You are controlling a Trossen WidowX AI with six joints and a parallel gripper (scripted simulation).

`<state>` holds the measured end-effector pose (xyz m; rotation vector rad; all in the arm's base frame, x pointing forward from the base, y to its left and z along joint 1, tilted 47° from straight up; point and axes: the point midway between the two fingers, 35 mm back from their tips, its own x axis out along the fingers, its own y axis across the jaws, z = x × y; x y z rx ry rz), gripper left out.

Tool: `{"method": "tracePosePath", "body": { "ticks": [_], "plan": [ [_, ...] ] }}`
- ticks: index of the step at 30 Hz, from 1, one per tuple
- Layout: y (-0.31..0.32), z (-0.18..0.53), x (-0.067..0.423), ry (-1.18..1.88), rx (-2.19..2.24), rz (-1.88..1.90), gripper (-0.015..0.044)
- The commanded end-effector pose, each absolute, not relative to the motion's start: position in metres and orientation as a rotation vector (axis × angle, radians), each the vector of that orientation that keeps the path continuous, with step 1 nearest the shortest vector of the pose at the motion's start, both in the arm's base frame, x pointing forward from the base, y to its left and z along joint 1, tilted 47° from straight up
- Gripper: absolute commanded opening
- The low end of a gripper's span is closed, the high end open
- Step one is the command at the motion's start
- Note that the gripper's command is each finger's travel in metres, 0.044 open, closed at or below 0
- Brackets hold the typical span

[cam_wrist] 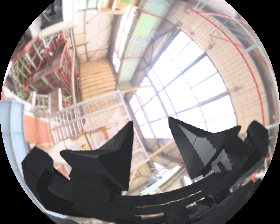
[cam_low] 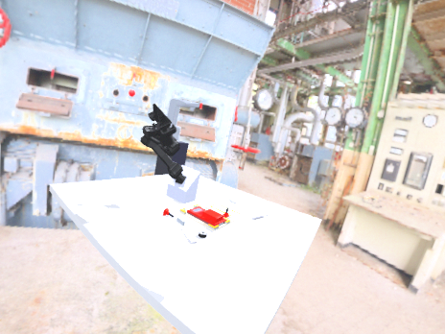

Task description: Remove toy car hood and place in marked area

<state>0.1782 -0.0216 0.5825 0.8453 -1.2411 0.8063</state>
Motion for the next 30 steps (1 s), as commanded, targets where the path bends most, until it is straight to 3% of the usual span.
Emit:
{"method": "tracePosePath", "body": {
  "ticks": [1, 9, 30],
  "plan": [
    [-0.022, 0.582, 0.179, -1.239, 0.847, 0.804, 0.0247],
    [-0.035, 0.566, 0.236, -1.125, 0.92, 0.634, 0.044],
    [-0.068, 0.447, 0.408, -0.574, 0.967, -0.019, 0.044]
  ]
}}
